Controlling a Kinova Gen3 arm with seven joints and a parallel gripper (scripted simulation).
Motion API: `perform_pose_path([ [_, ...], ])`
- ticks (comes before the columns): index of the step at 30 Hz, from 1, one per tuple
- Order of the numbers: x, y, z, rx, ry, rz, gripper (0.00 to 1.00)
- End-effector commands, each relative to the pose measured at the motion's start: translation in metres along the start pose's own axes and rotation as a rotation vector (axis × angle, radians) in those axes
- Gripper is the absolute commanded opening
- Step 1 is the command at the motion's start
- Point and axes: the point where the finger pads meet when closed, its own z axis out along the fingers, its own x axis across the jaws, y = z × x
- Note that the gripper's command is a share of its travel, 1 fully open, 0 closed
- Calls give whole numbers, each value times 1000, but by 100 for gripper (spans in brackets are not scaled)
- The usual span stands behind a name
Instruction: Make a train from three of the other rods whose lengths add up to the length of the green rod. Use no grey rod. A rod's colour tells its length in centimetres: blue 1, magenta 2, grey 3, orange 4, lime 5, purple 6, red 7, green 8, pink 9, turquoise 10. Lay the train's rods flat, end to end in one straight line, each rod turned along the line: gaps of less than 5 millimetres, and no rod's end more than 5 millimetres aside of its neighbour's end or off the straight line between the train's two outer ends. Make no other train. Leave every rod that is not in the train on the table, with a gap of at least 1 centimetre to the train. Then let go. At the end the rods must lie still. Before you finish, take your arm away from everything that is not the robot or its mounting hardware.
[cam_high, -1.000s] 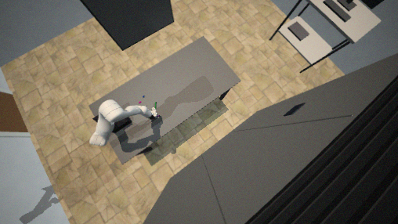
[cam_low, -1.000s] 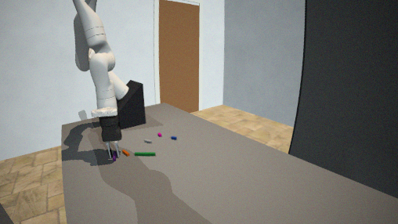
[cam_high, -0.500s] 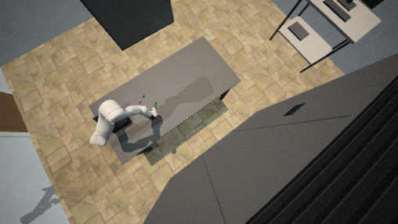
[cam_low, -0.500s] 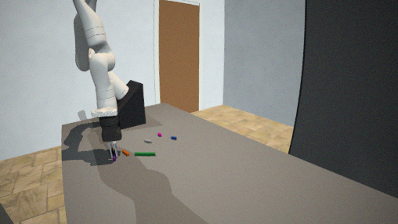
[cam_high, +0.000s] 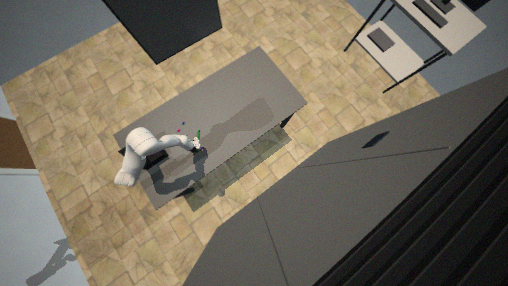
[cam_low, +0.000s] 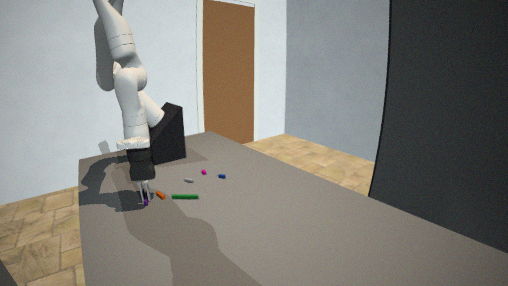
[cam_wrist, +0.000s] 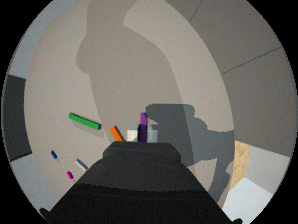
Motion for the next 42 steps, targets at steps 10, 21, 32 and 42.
perform_pose_path([
  [10, -1, -3, 0, 5, -4, 3, 24],
  [21, 3, -1, -27, 0, 4, 6, 24],
  [32, 2, -2, -72, 1, 1, 7, 24],
  [42, -2, -3, -97, 5, -6, 4, 24],
])
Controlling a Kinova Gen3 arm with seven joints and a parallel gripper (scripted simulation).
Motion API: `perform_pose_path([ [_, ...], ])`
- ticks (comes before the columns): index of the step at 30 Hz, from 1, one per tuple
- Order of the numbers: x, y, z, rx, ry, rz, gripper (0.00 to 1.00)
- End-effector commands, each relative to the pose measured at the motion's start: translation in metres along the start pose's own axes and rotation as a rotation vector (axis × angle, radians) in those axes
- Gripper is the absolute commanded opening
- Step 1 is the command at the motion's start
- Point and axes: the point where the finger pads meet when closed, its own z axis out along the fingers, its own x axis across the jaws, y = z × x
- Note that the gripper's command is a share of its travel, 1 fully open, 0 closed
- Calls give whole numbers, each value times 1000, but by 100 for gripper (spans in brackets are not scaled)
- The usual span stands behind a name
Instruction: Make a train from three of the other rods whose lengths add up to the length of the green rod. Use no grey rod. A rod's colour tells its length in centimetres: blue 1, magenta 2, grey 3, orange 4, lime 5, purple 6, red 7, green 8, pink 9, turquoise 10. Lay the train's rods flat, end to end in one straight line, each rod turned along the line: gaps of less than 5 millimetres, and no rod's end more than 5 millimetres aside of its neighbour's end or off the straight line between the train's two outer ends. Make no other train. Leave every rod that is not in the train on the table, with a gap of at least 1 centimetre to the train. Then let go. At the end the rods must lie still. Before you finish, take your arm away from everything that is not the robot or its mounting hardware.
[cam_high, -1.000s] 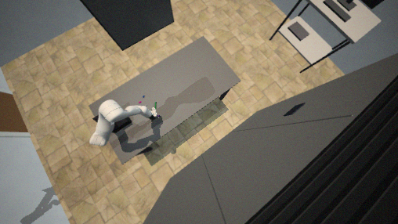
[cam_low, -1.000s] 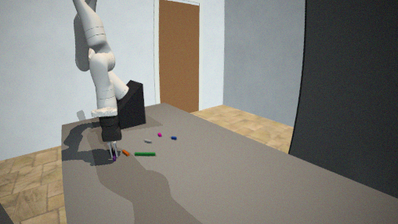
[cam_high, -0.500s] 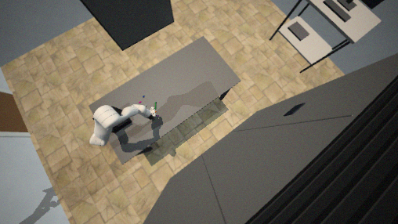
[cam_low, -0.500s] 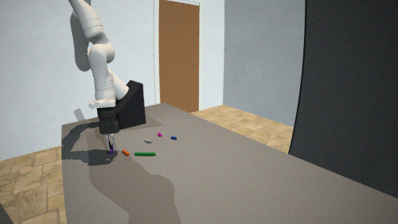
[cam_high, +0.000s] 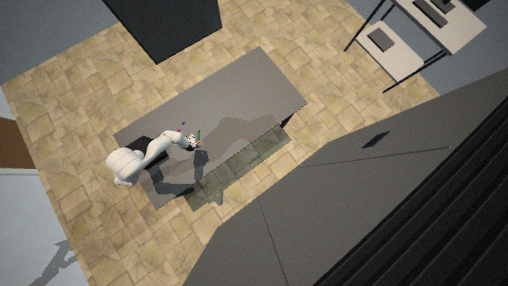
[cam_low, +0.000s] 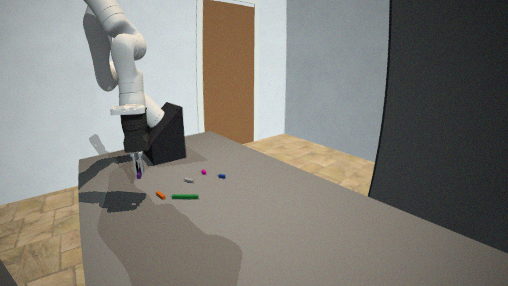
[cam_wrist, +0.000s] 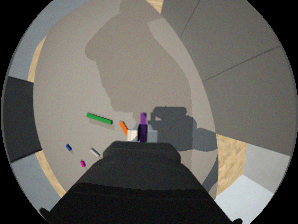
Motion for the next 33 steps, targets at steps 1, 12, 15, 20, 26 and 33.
perform_pose_path([
  [1, -5, -3, -9, 9, -13, -6, 24],
  [12, -5, -2, -11, 7, -12, -7, 24],
  [15, -7, -4, -12, 10, -13, -12, 24],
  [20, -41, -10, -14, 23, -3, -120, 24],
  [26, -115, -7, -18, 34, 16, -346, 24],
  [33, -173, 7, -18, 34, 18, -510, 24],
])
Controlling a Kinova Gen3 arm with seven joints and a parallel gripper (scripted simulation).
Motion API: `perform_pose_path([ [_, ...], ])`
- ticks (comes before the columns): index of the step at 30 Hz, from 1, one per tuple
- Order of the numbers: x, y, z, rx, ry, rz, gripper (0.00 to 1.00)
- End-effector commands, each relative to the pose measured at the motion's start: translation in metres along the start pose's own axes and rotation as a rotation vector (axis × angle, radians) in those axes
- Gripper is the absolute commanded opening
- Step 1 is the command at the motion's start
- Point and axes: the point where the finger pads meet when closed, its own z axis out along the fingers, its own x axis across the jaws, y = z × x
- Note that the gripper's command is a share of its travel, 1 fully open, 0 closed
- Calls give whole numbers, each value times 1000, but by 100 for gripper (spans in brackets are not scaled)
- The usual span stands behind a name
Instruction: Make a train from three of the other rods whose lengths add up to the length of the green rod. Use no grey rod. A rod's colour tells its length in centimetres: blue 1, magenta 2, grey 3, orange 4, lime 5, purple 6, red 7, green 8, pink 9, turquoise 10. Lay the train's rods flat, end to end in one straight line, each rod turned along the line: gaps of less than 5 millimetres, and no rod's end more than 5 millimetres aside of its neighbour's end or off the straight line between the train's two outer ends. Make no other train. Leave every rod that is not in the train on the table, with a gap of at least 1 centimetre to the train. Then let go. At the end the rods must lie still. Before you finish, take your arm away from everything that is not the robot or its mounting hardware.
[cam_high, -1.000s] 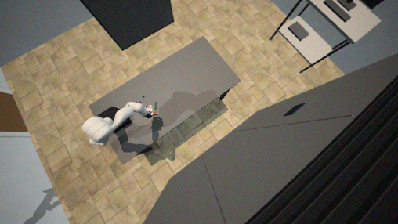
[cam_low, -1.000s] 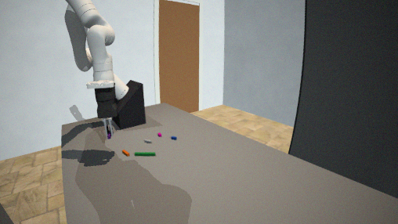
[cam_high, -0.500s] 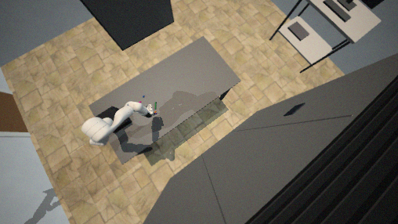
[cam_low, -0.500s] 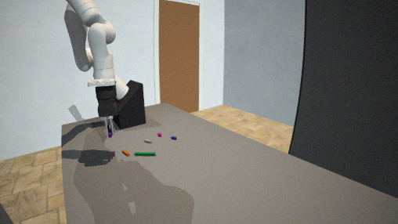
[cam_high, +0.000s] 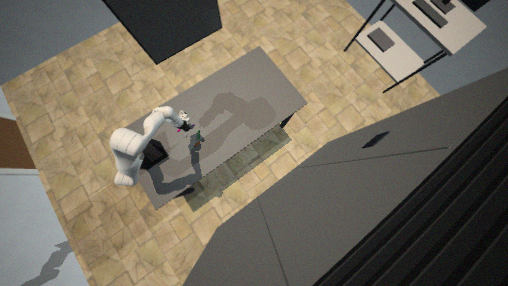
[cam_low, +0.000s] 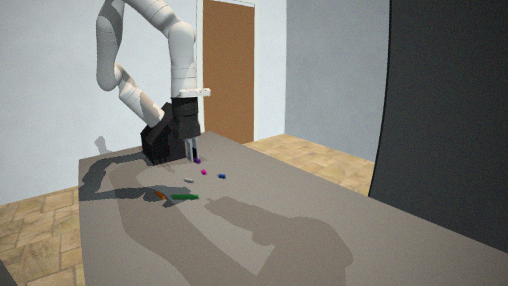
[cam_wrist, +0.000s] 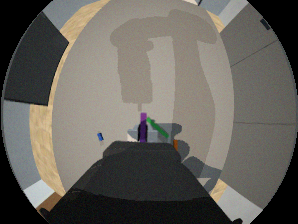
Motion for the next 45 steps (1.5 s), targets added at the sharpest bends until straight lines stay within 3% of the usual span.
perform_pose_path([
  [1, -37, -5, 7, -23, 16, -107, 24],
  [9, -126, -2, 10, -39, -7, -327, 24],
  [12, -146, -1, 10, -36, -22, -368, 24],
  [34, -145, 3, 16, -41, -20, -372, 24],
  [45, -145, 5, 54, -42, -20, -372, 24],
])
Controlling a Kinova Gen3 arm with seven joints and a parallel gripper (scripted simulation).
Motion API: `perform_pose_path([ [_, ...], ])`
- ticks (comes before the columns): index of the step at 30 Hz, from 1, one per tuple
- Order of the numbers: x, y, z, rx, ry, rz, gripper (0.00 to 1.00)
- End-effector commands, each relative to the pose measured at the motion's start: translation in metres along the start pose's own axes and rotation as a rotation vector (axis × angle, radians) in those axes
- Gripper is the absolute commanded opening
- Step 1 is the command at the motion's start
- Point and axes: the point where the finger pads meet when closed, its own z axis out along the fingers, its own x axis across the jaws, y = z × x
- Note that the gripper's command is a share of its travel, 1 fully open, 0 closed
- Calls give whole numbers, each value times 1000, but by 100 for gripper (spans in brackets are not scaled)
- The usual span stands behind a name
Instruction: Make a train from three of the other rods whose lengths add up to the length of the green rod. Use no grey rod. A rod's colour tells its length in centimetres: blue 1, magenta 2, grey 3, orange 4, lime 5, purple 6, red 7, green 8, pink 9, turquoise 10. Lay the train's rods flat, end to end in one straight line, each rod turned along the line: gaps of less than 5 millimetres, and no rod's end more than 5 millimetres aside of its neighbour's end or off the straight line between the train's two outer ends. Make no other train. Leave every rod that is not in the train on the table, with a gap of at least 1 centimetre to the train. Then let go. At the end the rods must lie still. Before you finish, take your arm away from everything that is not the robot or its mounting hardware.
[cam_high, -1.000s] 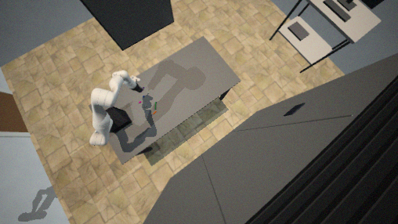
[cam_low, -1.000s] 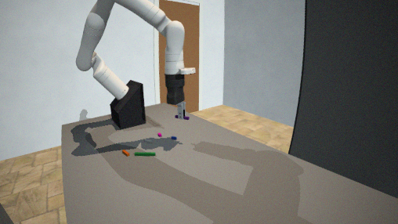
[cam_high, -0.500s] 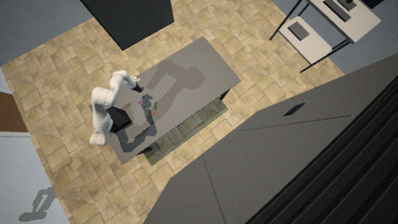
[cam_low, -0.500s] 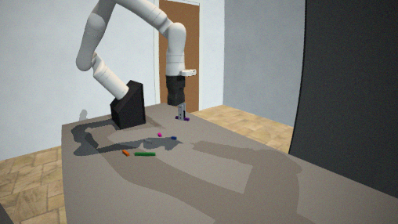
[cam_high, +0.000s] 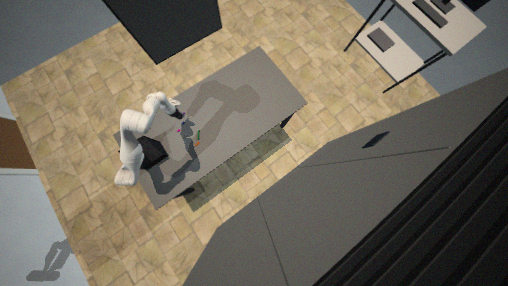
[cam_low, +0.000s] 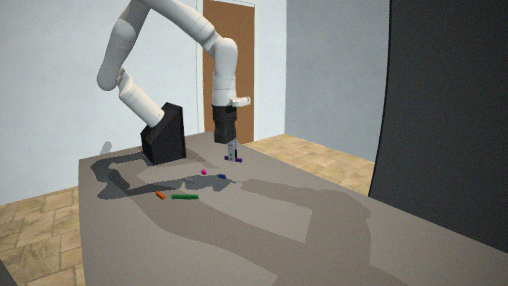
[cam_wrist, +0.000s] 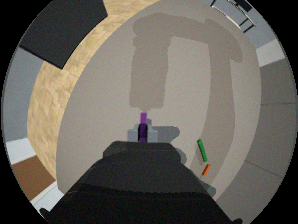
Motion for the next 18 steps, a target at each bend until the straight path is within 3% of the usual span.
perform_pose_path([
  [1, 1, 3, 20, -7, 4, 3, 24],
  [12, 1, 2, 53, -6, 4, 4, 24],
  [18, 1, 2, 60, -6, 4, 4, 24],
])
